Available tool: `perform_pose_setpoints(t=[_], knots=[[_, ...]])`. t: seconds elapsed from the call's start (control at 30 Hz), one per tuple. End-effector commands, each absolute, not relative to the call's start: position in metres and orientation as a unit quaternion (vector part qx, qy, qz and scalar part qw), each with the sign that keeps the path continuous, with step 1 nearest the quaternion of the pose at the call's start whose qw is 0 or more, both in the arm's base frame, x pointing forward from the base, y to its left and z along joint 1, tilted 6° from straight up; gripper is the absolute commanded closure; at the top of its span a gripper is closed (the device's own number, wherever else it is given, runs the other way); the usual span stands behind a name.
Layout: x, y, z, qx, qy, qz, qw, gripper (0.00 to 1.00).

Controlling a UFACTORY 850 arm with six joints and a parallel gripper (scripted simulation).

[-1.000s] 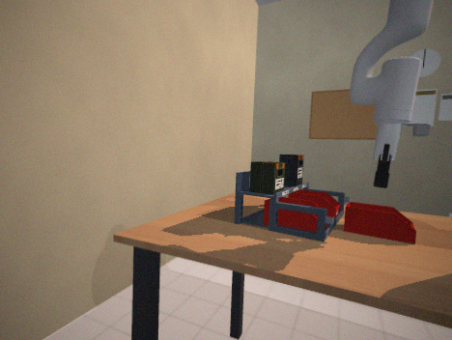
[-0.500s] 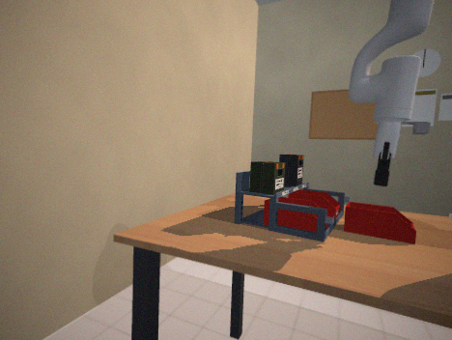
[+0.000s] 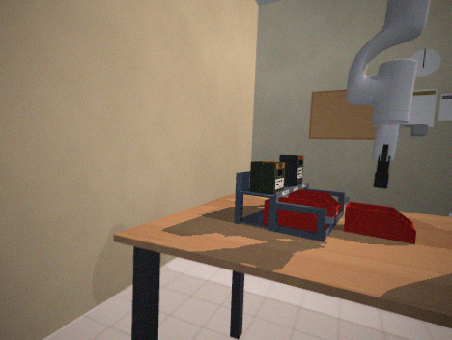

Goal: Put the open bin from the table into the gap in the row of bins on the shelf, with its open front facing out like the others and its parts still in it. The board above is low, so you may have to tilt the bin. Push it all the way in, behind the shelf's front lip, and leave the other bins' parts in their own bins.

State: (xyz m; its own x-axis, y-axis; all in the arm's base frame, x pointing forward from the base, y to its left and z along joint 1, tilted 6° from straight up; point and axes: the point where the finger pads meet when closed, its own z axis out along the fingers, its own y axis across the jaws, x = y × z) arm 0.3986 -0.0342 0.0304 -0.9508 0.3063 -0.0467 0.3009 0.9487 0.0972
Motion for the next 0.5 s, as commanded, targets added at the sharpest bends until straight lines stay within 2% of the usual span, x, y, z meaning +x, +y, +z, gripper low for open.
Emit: perform_pose_setpoints(t=[0.0, 0.47], knots=[[0.3996, -0.0341, 0.0276, 0.154, 0.987, 0.047, 0.015, 0.71], [0.3995, -0.0340, 0.0261, 0.154, 0.987, 0.047, 0.020, 0.71]])
